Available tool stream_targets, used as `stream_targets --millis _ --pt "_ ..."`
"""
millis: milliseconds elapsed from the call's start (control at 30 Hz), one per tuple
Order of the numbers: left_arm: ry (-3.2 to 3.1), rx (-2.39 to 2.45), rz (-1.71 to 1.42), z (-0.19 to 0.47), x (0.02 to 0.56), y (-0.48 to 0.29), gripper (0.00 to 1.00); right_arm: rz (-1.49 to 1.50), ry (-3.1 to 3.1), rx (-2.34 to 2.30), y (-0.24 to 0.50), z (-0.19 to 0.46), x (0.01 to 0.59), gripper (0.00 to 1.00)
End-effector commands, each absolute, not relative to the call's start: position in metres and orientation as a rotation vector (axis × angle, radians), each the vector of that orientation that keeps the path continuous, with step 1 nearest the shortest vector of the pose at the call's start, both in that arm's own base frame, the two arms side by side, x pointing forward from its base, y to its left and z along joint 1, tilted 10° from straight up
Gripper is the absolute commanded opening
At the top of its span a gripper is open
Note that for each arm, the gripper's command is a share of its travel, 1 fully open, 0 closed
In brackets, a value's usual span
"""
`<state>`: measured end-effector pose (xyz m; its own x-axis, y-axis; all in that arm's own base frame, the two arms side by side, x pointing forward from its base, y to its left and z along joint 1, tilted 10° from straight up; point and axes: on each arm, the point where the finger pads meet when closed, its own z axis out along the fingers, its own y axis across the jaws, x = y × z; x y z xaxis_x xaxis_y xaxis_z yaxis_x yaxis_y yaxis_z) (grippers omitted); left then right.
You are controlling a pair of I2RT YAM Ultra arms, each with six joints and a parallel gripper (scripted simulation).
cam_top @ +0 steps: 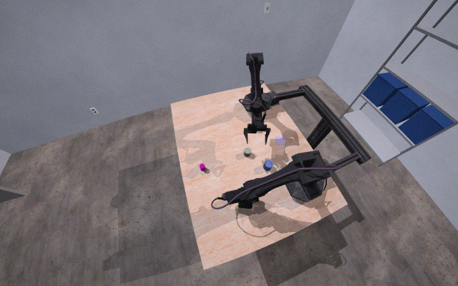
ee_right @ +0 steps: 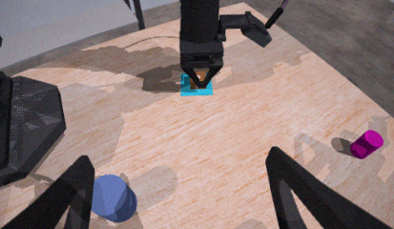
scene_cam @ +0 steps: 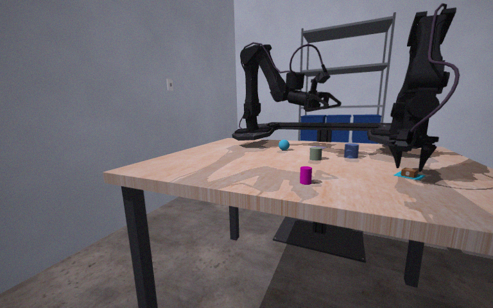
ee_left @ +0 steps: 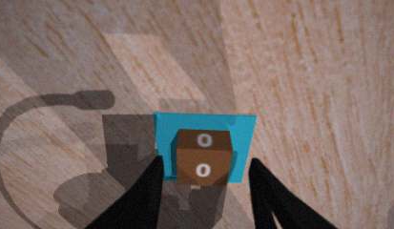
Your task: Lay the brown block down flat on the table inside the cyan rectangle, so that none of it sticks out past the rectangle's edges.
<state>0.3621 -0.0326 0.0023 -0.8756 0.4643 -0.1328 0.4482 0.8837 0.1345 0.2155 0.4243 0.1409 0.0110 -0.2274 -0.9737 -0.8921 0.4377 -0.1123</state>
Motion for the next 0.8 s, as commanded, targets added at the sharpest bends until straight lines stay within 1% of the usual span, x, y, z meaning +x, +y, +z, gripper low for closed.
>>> stream_targets --millis 0,67,133,200,267,433,533,767 --pt "2.856 0.695 0.160 0.025 0.370 -0.037 0.56 0.720 1.451 -1.015 0.428 0.157 0.217 1.00" --pt "2.855 0.698 0.153 0.028 0.370 -0.038 0.56 0.720 1.451 -1.015 0.428 0.157 0.217 1.00" --pt "2.856 0.695 0.160 0.033 0.369 -0.037 0.78 0.720 1.451 -1.015 0.428 0.157 0.217 1.00" --pt "2.856 0.695 0.160 0.033 0.369 -0.037 0.78 0.720 1.451 -1.015 0.428 0.157 0.217 1.00" --pt "2.856 0.695 0.162 0.042 0.367 -0.038 1.00 0.720 1.451 -1.015 0.428 0.157 0.217 1.00" --pt "2.856 0.695 0.157 0.071 0.361 -0.040 1.00 0.720 1.451 -1.015 0.428 0.157 0.217 1.00" --pt "2.902 0.709 0.134 0.053 0.355 -0.033 1.00 0.720 1.451 -1.015 0.428 0.157 0.217 1.00" --pt "2.915 0.710 0.134 0.048 0.353 -0.031 1.00 0.720 1.451 -1.015 0.428 0.157 0.217 1.00"
